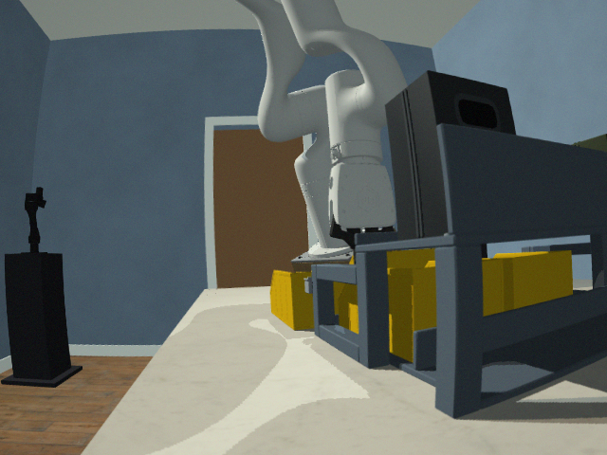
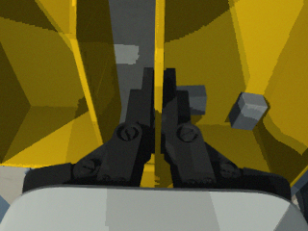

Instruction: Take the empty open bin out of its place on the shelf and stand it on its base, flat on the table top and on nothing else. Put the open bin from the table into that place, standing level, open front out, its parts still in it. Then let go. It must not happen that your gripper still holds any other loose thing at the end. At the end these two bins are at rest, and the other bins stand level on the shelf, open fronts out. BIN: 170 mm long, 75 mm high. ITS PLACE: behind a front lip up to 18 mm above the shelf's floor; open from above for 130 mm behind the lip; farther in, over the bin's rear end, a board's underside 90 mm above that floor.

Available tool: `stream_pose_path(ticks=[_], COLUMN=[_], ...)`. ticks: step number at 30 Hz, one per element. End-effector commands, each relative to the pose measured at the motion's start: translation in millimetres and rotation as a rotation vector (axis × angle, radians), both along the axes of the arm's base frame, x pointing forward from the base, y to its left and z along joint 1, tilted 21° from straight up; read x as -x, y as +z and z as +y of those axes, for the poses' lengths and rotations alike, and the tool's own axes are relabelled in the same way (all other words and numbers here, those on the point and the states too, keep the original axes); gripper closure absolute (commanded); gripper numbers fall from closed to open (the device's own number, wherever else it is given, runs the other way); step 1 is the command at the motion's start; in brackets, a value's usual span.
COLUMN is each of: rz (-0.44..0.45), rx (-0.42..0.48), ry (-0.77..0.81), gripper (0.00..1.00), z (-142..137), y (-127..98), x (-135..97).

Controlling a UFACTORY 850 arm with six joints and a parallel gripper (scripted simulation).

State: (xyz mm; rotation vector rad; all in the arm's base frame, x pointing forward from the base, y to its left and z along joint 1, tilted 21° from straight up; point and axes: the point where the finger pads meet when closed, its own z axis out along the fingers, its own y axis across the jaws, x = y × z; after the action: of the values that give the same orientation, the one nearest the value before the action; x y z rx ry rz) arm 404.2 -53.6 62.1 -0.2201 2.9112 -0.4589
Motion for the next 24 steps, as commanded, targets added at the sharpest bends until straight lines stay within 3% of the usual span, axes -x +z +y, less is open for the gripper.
stream_pose_path(ticks=[1,24], rz=[0.002,0.002], rx=[0.002,0.002], ry=[-0.001,-0.001], gripper=[1.0,1.0], z=[3.6,8.5], y=[12.0,17.8], x=[2.0,4.0])
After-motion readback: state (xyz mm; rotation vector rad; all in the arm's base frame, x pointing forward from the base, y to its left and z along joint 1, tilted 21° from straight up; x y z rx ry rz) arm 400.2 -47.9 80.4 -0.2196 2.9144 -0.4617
